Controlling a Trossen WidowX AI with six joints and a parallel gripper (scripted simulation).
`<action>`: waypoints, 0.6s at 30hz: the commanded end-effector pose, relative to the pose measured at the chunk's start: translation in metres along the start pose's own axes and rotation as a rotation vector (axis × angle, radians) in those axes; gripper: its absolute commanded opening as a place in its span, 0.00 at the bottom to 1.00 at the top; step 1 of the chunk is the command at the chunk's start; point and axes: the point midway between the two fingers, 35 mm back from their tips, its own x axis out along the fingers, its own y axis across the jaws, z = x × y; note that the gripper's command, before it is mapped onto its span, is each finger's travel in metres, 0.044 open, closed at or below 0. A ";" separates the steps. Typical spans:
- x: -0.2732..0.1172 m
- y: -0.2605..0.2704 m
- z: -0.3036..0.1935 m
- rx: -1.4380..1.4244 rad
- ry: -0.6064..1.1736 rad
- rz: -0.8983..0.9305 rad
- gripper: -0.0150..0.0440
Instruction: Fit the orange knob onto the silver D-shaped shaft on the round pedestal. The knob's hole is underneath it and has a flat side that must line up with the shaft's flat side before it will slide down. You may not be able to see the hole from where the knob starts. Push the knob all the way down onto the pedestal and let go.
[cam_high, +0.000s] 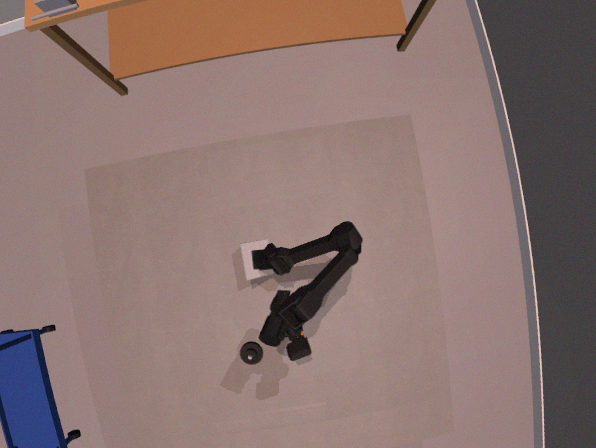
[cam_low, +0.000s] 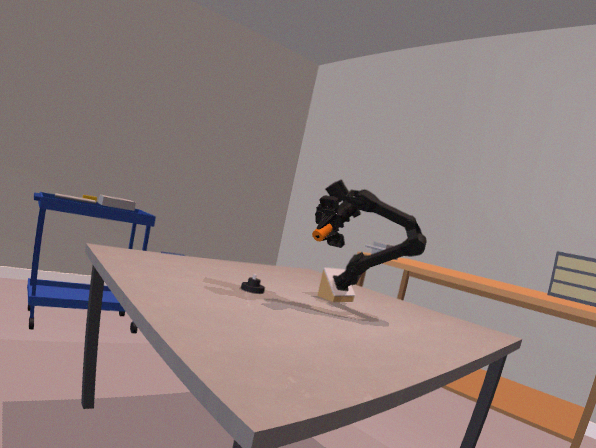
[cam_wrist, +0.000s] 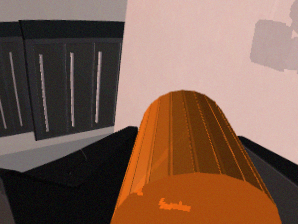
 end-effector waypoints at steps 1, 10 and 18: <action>-0.002 0.002 -0.002 -0.007 0.000 0.022 0.25; -0.002 0.000 -0.002 -0.006 -0.003 0.091 0.25; 0.000 -0.002 0.001 0.004 -0.004 0.094 0.25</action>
